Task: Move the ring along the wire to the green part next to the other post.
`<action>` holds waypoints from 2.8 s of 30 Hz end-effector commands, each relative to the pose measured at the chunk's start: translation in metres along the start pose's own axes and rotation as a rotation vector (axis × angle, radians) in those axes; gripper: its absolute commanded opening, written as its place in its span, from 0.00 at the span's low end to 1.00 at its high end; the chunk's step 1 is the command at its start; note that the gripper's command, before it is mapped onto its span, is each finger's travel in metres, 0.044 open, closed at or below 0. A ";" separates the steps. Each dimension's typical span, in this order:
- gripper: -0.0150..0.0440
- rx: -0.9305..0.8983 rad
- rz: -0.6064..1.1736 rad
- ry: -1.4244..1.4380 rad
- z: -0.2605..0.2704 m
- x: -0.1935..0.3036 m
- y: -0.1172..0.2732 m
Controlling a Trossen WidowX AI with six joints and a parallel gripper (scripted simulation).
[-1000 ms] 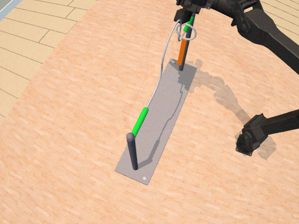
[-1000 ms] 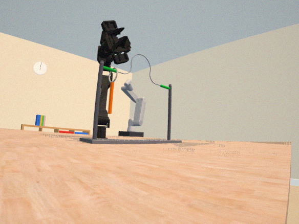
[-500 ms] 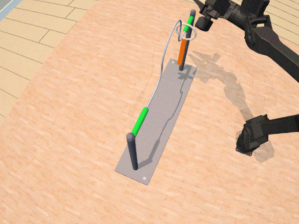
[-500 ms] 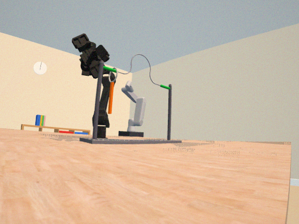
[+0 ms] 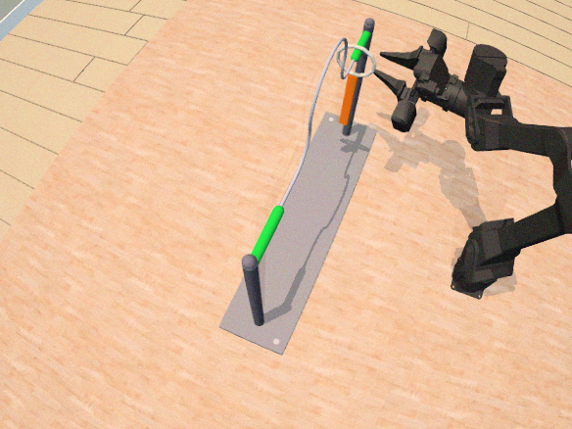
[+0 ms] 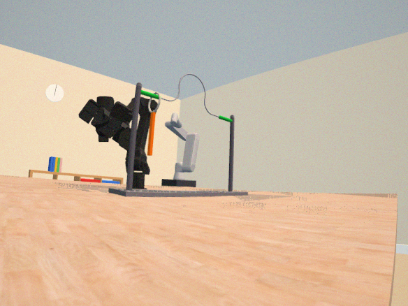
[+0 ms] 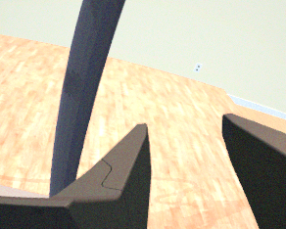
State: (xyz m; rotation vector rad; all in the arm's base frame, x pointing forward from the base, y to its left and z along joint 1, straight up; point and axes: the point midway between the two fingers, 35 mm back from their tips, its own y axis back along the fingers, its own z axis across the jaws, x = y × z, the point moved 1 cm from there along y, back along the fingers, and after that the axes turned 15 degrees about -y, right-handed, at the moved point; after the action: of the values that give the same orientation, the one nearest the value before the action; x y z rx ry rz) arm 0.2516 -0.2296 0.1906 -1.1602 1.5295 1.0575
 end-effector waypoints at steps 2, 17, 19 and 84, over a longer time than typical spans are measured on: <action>0.53 -0.066 0.010 -0.171 0.027 0.040 0.022; 0.53 -0.194 -0.002 -0.447 0.098 0.087 0.078; 0.53 -0.194 -0.002 -0.447 0.098 0.087 0.078; 0.53 -0.181 -0.026 -0.448 0.106 0.029 -0.032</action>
State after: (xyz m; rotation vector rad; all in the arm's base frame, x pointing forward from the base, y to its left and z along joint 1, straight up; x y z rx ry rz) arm 0.2893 -0.1376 0.1359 -0.9740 1.0854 1.3607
